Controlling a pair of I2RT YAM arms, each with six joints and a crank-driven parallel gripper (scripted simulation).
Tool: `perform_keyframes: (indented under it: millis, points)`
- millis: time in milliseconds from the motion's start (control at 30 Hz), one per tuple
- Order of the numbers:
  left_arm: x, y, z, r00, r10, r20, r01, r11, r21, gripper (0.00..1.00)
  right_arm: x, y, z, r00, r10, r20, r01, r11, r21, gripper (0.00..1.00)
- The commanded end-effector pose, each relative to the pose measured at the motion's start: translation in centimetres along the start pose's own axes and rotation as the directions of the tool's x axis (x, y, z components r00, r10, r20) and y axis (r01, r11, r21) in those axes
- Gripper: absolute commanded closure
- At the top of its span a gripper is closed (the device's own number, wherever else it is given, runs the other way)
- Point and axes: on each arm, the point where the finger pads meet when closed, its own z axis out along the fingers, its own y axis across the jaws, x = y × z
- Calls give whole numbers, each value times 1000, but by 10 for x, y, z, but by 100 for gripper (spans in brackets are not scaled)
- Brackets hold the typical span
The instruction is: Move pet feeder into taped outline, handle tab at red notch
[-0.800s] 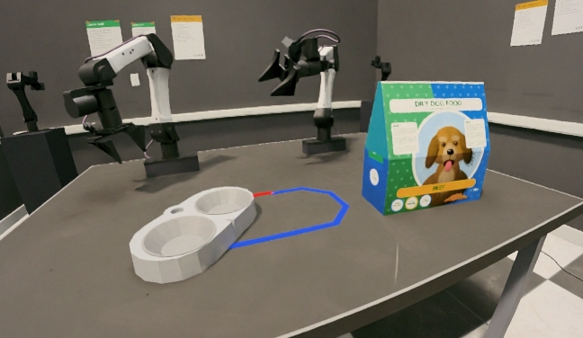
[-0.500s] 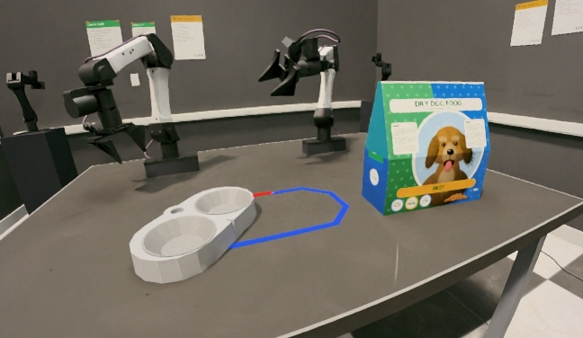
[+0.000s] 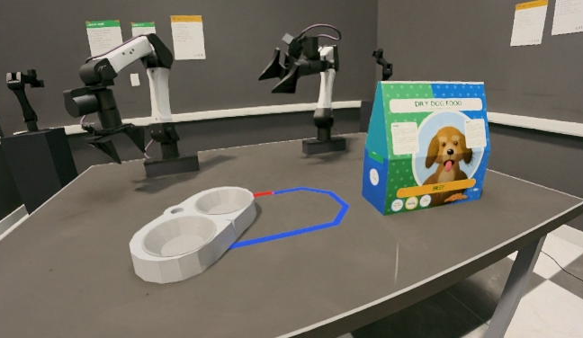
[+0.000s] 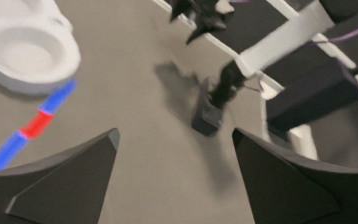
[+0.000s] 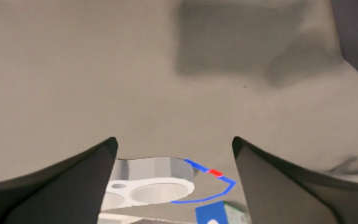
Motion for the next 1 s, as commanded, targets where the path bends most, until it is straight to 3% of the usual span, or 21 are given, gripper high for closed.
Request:
perform_keyframes:
  millis: [0, 233, 300, 400, 600, 800, 867, 967]
  points:
    - [-16, 18, 11, 974, 181, 134, -172, 982, -78, 0, 10, 16, -1, 989, -135, 54, 141, 983, -114, 0]
    - [-14, 45, 16, 880, 405, 247, -347, 905, -247, 0, 62, 41, 3, 829, -506, 239, 557, 788, -261, 0]
    - [-14, 45, 16, 880, 405, 247, -347, 905, -247, 0, 62, 41, 3, 829, -506, 239, 557, 788, -261, 0]
    - [-15, 52, 12, 835, 476, 277, -389, 866, -315, 0, 87, 53, 6, 692, -634, 345, 721, 628, -292, 0]
    - [-2, 58, 10, 812, 516, 272, -411, 838, -360, 0, 130, 64, 8, 432, -754, 496, 900, 322, -294, 0]
    - [11, 60, 11, 826, 505, 250, -409, 843, -350, 0, 171, 73, 12, 153, -769, 621, 969, -8, -248, 0]
    - [11, 60, 11, 826, 505, 250, -409, 843, -350, 0, 171, 73, 12, 153, -769, 621, 969, -8, -248, 0]
    - [12, 60, 11, 827, 504, 249, -409, 843, -349, 0, 193, 80, 12, -7, -720, 694, 960, -199, -197, 0]
